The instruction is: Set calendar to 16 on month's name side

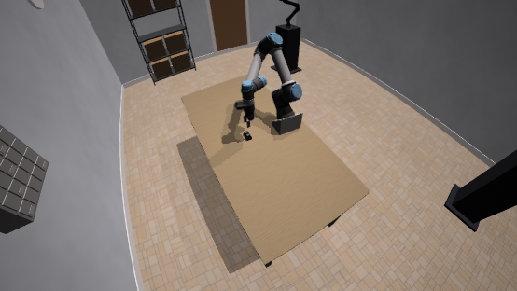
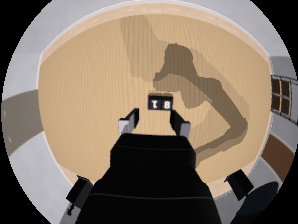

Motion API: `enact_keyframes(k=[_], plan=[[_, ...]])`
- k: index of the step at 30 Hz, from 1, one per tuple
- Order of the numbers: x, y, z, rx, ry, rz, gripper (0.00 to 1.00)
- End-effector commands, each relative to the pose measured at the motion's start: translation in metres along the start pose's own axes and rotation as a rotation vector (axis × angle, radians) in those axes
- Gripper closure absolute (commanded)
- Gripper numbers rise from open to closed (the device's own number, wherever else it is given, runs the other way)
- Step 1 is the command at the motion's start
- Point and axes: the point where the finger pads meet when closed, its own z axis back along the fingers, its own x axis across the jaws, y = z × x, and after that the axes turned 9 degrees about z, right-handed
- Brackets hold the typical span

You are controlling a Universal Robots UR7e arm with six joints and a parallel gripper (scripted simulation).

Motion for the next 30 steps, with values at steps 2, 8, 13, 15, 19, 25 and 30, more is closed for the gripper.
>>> enact_keyframes(k=[2,8,13,15,19,25,30], plan=[[0.0002,0.0,-0.0001,0.0,0.0,-0.001,0.0],[0.0002,0.0,-0.0001,0.0,0.0,-0.001,0.0],[0.0003,0.0002,-0.0003,0.0,0.0,-0.008,0.0],[0.0004,0.0004,-0.0006,0.0,0.0,-0.019,0.0],[0.0006,0.0007,-0.0012,0.0,0.0,-0.038,0.0],[0.0017,0.0024,-0.0044,0.0,0.0,-0.145,0.0],[0.0032,0.0043,-0.0089,0.0,0.0,-0.295,0.0]])
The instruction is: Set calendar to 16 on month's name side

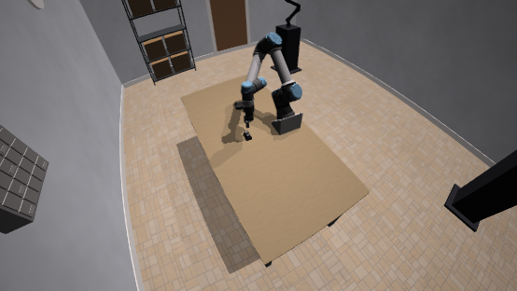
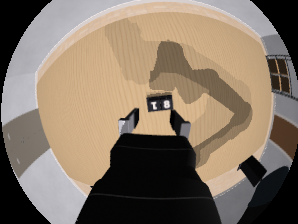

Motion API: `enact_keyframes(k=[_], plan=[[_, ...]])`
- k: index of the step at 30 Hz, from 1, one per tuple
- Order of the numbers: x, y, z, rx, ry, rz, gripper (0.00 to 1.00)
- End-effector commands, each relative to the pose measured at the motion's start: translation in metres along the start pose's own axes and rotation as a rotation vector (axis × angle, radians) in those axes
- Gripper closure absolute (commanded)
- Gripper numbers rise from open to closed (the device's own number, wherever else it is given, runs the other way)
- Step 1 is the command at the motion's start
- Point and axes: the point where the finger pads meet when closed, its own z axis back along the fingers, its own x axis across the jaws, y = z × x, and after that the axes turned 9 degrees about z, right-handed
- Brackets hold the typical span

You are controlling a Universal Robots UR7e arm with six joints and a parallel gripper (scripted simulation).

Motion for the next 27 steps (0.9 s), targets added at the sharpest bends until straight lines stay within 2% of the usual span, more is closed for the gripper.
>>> enact_keyframes(k=[1,6,21,24,27], plan=[[0.001,0.002,-0.005,0.001,0.0,-0.165,0.0],[0.002,0.003,-0.007,0.001,0.0,-0.242,0.0],[0.004,0.004,-0.022,0.0,0.001,-0.721,0.0],[0.004,0.004,-0.023,0.0,0.001,-0.737,0.0],[0.003,0.003,-0.027,0.0,0.001,-0.868,0.0]])
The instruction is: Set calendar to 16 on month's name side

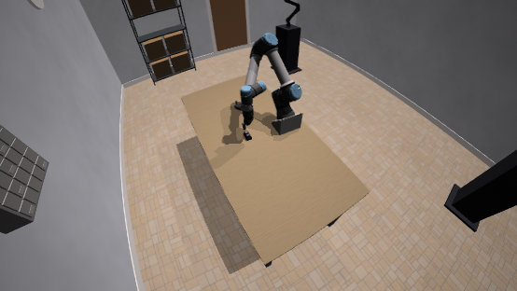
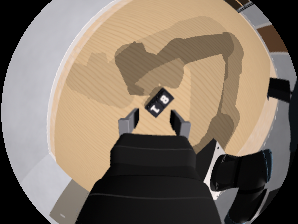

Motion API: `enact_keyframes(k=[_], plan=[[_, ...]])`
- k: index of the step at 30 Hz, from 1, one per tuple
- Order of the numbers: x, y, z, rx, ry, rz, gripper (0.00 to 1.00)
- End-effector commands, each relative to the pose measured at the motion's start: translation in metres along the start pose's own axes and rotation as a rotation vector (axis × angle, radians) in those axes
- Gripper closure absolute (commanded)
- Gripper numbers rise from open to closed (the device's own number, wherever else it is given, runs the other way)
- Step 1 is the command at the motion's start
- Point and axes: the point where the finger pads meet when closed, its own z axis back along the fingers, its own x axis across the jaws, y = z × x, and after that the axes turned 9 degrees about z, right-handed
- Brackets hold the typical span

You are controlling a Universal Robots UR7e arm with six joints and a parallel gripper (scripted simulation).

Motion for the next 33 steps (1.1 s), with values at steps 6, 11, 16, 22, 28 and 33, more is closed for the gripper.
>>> enact_keyframes(k=[6,11,16,22,28,33], plan=[[0.001,-0.002,-0.01,0.0,0.001,-0.319,0.0],[0.001,-0.004,-0.014,0.0,0.001,-0.46,0.0],[0.001,-0.005,-0.017,0.0,0.001,-0.543,0.0],[0.001,-0.007,-0.021,0.0,0.001,-0.65,0.0],[0.001,-0.007,-0.022,0.0,0.001,-0.685,0.0],[0.001,-0.008,-0.022,0.0,0.001,-0.687,0.0]])
